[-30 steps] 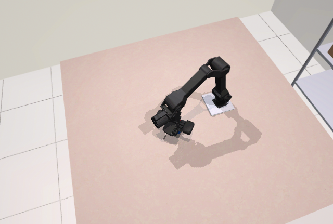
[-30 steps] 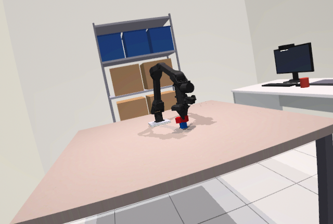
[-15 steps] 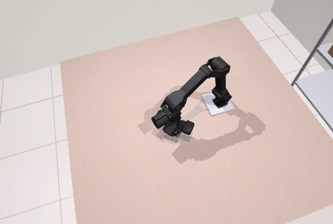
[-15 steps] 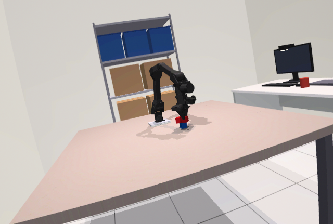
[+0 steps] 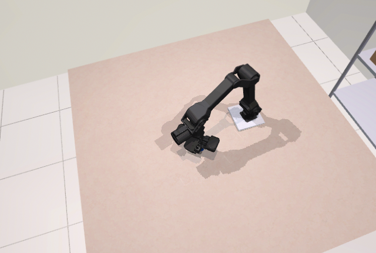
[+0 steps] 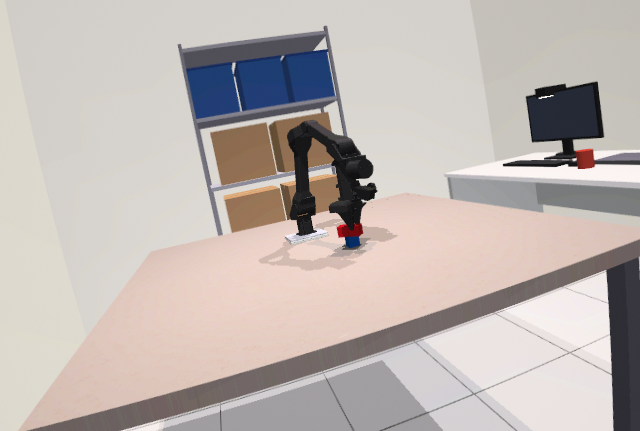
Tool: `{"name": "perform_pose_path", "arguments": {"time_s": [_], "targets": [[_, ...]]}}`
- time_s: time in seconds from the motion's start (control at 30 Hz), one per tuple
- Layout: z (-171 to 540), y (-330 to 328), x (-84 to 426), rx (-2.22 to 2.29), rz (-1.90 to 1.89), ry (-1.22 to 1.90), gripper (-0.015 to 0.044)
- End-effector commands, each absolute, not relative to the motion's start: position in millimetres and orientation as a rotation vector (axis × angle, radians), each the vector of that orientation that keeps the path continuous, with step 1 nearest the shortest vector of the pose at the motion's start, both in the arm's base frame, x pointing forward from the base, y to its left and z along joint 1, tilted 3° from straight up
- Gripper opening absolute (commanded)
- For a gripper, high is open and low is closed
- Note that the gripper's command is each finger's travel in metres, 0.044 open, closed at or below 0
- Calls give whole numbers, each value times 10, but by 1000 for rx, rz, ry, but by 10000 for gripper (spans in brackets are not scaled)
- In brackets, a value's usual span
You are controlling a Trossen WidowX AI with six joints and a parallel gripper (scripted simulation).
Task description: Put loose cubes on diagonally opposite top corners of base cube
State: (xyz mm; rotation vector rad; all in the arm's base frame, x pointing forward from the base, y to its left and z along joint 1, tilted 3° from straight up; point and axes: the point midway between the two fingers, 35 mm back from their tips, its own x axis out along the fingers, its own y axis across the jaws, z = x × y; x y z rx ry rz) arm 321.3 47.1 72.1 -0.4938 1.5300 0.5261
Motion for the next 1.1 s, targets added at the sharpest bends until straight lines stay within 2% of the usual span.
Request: {"name": "perform_pose_path", "arguments": {"time_s": [0.0,1.03,1.07], "targets": [[801,470,3223,-494,525,1525,205],[1326,460,3234,-494,525,1525,205],[1332,460,3234,-494,524,1525,231]]}}
